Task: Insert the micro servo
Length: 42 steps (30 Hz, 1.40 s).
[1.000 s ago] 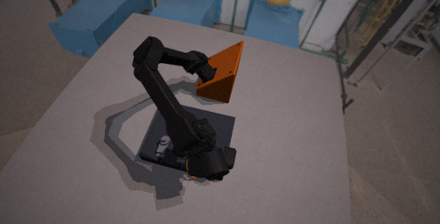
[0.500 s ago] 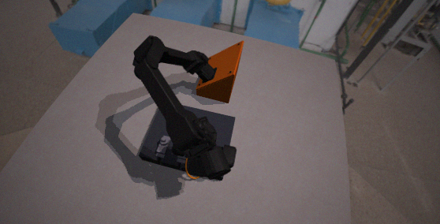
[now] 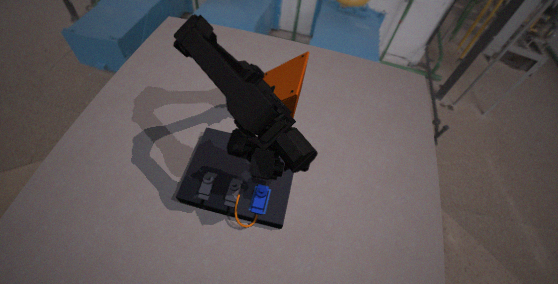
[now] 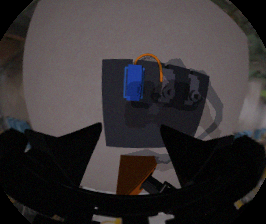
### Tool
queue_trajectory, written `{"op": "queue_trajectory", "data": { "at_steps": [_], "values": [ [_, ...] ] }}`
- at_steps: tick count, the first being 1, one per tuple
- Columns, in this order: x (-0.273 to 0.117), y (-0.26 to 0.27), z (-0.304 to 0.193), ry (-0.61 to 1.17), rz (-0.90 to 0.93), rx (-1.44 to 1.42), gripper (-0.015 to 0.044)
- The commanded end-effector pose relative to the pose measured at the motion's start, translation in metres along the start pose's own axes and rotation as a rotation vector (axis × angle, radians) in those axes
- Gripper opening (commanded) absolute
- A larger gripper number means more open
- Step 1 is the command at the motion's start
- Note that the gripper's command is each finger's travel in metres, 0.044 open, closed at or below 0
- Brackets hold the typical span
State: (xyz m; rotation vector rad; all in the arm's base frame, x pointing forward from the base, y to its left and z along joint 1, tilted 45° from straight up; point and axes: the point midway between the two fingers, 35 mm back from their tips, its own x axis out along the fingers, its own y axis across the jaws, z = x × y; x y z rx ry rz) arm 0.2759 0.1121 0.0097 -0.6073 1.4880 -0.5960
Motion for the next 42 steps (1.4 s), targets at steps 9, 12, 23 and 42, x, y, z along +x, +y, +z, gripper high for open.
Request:
{"op": "queue_trajectory", "data": {
  "at_steps": [9, 12, 23, 42],
  "values": [
    [-0.026, -0.002, -0.033, 0.004, -0.004, 0.000, 0.0440],
    [-0.051, -0.002, -0.034, -0.005, -0.002, -0.005, 0.0440],
    [-0.068, -0.002, -0.036, -0.011, -0.001, -0.008, 0.0440],
    [-0.068, -0.002, -0.036, -0.011, -0.001, -0.008, 0.0440]
  ]
}}
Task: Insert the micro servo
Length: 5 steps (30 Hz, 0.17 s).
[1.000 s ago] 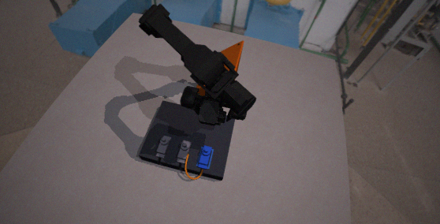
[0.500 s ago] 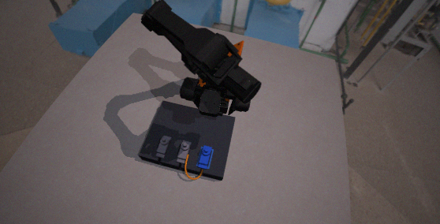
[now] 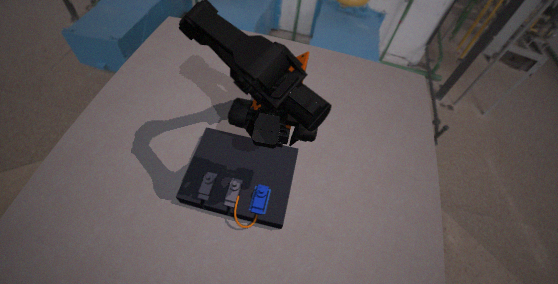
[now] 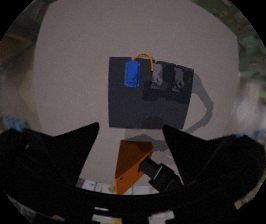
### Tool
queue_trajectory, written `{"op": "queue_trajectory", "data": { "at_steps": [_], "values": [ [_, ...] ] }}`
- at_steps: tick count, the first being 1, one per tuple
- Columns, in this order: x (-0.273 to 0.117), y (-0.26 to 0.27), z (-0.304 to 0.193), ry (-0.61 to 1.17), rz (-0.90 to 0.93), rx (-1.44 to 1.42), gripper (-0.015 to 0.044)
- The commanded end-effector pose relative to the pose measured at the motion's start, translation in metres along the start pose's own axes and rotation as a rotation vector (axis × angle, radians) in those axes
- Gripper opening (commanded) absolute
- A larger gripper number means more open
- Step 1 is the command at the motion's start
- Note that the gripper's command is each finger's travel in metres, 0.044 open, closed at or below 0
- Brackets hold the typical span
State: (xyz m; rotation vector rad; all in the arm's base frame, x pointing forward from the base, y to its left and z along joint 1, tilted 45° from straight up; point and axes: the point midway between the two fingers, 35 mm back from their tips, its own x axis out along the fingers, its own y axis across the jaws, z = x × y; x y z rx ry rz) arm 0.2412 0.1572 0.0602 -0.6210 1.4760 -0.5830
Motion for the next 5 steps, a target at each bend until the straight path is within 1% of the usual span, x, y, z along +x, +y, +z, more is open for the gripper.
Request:
{"op": "queue_trajectory", "data": {
  "at_steps": [1, 5],
  "values": [
    [0.0000, 0.0001, -0.0010, 0.006, 0.001, 0.003, 0.0440],
    [0.0000, 0.0001, -0.0010, 0.006, 0.001, 0.003, 0.0440]
  ]
}}
